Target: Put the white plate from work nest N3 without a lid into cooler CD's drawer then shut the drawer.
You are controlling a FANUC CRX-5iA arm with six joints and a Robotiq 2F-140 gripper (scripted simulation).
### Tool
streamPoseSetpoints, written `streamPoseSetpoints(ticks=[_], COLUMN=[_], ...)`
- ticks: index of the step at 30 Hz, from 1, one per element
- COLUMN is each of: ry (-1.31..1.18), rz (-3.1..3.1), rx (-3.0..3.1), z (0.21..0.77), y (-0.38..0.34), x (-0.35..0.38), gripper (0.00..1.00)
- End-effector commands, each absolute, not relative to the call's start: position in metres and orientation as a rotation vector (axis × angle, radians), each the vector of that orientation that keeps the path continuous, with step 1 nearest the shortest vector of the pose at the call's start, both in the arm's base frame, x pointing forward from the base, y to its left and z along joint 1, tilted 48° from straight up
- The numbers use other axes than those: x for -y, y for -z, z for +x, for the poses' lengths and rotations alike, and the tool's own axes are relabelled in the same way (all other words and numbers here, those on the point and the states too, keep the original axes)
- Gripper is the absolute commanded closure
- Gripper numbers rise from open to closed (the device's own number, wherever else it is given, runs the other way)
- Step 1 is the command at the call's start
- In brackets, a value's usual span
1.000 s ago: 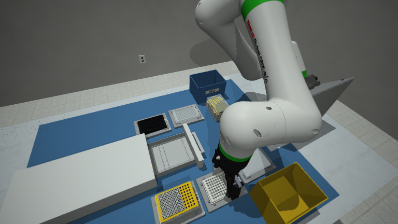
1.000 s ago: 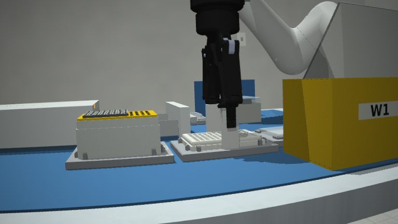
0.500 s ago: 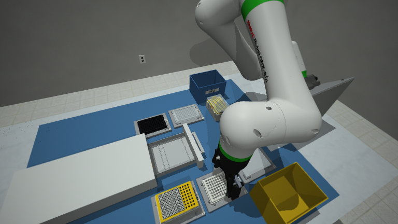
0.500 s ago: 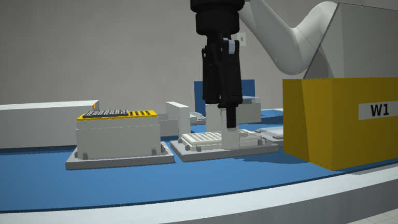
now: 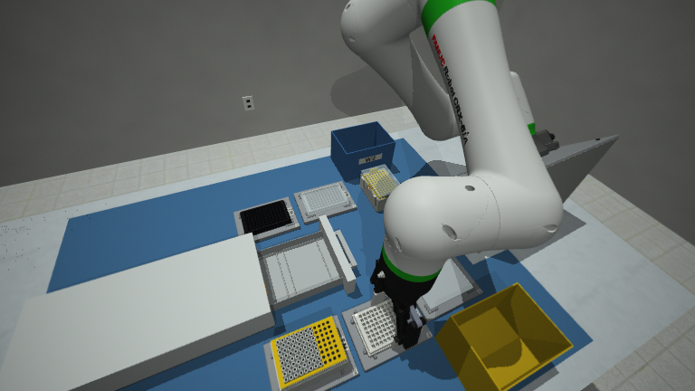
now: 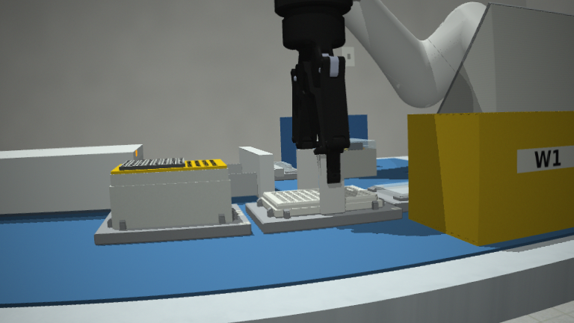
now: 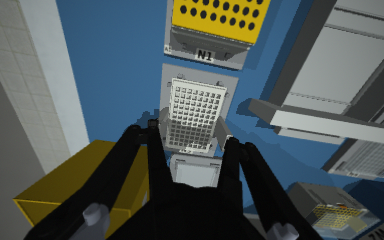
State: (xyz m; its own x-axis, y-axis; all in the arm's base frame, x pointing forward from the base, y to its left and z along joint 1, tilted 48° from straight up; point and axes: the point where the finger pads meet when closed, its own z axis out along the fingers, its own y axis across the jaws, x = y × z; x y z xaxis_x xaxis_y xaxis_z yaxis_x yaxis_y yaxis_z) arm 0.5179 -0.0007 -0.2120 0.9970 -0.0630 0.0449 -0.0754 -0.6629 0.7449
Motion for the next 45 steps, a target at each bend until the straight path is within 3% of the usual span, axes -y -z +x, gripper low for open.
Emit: streamPoseSetpoints(ticks=[1, 45], ry=[-0.020, -0.020], rz=[2.298, 2.298], rx=[0.095, 0.095], z=[0.518, 0.519], y=[0.212, 0.191], x=[0.000, -0.023], gripper=[1.00, 1.00])
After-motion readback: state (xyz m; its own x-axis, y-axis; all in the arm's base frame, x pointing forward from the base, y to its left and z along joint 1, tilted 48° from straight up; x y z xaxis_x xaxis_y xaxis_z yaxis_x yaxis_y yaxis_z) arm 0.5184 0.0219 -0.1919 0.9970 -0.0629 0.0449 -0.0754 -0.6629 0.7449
